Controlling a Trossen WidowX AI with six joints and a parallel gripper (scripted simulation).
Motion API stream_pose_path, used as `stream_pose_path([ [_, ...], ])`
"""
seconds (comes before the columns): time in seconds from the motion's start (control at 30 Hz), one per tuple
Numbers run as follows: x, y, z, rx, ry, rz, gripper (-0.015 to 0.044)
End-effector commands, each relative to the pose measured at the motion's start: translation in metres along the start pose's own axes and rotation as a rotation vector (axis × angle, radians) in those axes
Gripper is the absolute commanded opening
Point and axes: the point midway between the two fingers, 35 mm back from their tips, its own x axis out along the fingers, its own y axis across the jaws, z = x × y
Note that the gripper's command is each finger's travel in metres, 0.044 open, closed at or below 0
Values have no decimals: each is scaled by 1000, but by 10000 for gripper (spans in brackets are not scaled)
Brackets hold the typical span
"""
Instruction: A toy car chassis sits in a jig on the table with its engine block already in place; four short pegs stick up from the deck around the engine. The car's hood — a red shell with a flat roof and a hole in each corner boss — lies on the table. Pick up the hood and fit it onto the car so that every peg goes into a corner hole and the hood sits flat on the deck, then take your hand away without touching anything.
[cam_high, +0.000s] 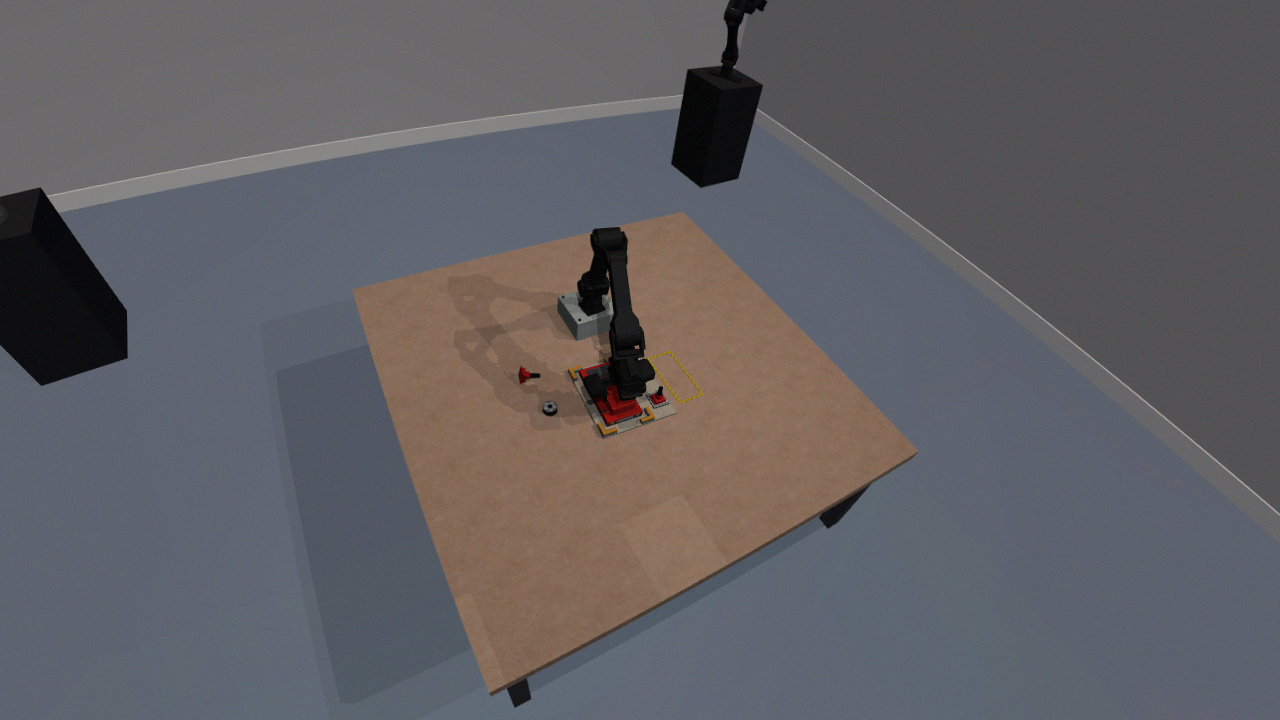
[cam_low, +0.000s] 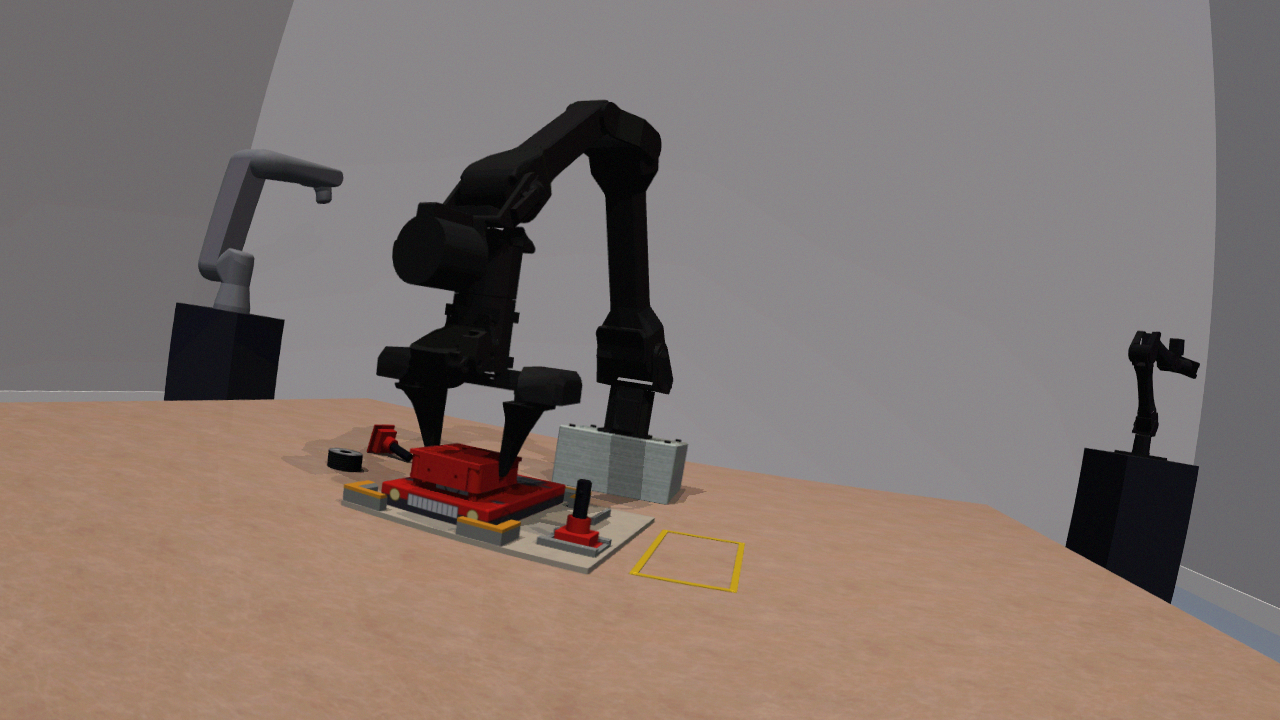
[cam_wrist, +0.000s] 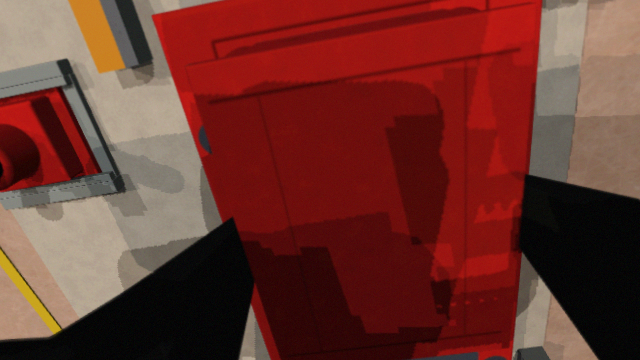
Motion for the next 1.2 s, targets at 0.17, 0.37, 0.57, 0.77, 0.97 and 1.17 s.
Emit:
stream_pose_path([
  [0.17,5,0,0,-2,1,-2,0],
  [0.37,4,0,0,0,0,0,0],
  [0.57,5,0,0,0,1,0,131],
  [0.77,5,0,0,0,1,0,289],
  [0.97,5,0,0,0,1,0,440],
  [1.17,-21,1,0,0,-14,-8,440],
])
